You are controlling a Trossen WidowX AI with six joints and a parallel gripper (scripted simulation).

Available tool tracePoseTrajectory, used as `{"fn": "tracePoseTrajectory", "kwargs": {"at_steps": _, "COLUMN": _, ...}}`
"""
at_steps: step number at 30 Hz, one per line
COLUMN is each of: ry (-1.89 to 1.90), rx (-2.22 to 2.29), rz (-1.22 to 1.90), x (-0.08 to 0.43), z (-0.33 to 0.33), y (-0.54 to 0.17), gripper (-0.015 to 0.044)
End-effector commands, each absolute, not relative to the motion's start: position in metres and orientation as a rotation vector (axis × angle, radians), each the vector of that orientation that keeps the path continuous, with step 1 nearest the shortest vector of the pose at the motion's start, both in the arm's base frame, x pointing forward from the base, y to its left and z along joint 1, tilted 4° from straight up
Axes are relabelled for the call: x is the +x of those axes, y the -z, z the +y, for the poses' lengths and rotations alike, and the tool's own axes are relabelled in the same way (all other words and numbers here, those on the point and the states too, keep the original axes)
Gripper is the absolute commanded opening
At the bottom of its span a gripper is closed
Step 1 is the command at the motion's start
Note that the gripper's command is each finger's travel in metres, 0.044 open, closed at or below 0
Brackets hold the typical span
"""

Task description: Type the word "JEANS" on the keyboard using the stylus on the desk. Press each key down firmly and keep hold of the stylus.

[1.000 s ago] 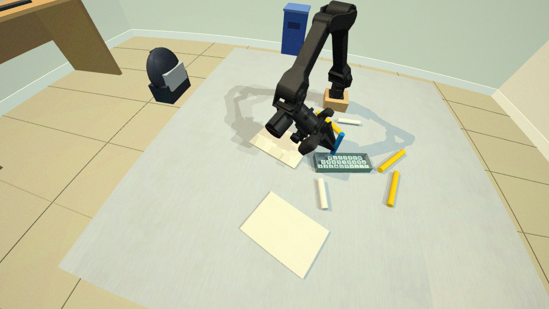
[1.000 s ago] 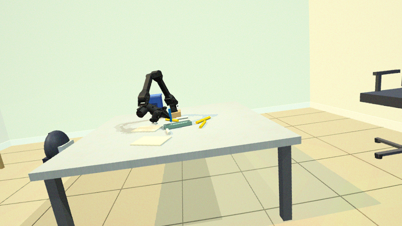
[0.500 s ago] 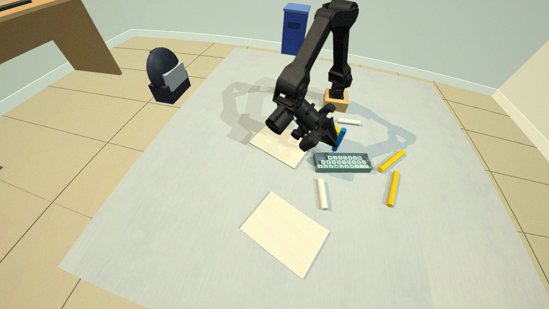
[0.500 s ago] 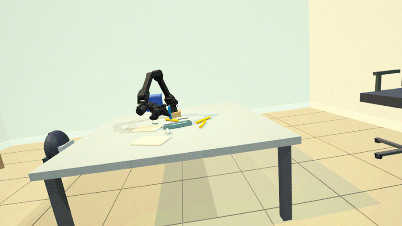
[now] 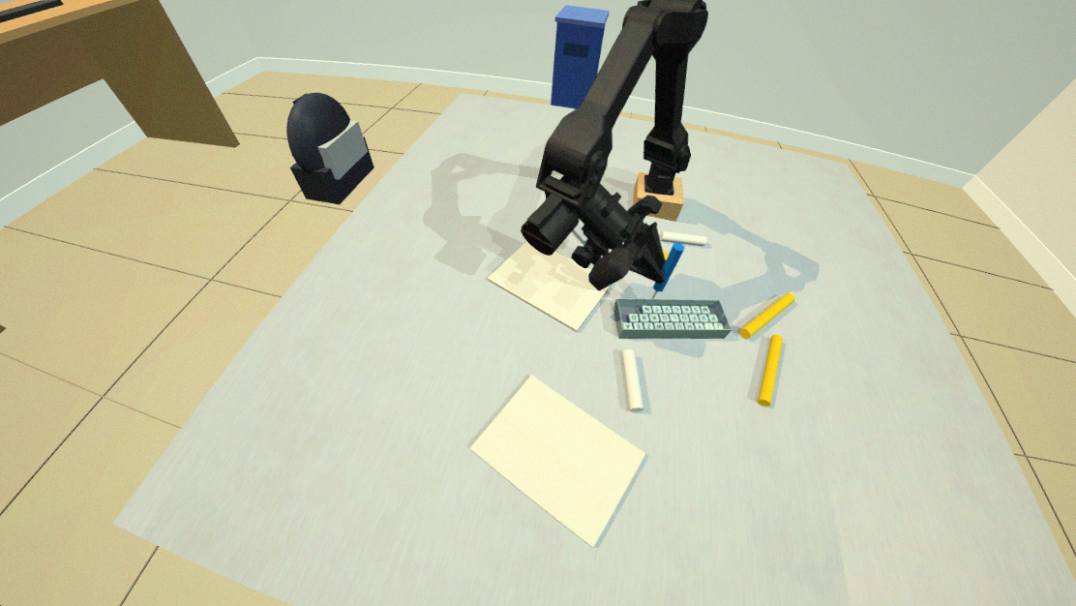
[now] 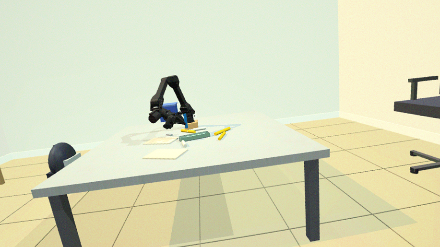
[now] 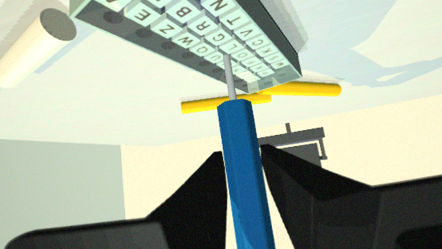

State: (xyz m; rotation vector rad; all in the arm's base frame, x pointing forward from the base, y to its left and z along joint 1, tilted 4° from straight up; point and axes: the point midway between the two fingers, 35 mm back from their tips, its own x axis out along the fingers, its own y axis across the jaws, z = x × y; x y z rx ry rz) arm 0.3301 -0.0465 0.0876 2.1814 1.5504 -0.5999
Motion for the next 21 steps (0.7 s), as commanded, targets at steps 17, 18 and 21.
{"fn": "tracePoseTrajectory", "kwargs": {"at_steps": 17, "ry": 0.601, "rx": 2.190, "rz": 1.556, "x": 0.316, "z": 0.032, "y": -0.087, "gripper": 0.0000}}
{"fn": "tracePoseTrajectory", "kwargs": {"at_steps": 18, "ry": 0.599, "rx": 2.192, "rz": 1.558, "x": 0.314, "z": 0.036, "y": -0.087, "gripper": 0.0000}}
{"fn": "tracePoseTrajectory", "kwargs": {"at_steps": 21, "ry": 0.596, "rx": 2.194, "rz": 1.560, "x": 0.312, "z": 0.042, "y": -0.087, "gripper": 0.0000}}
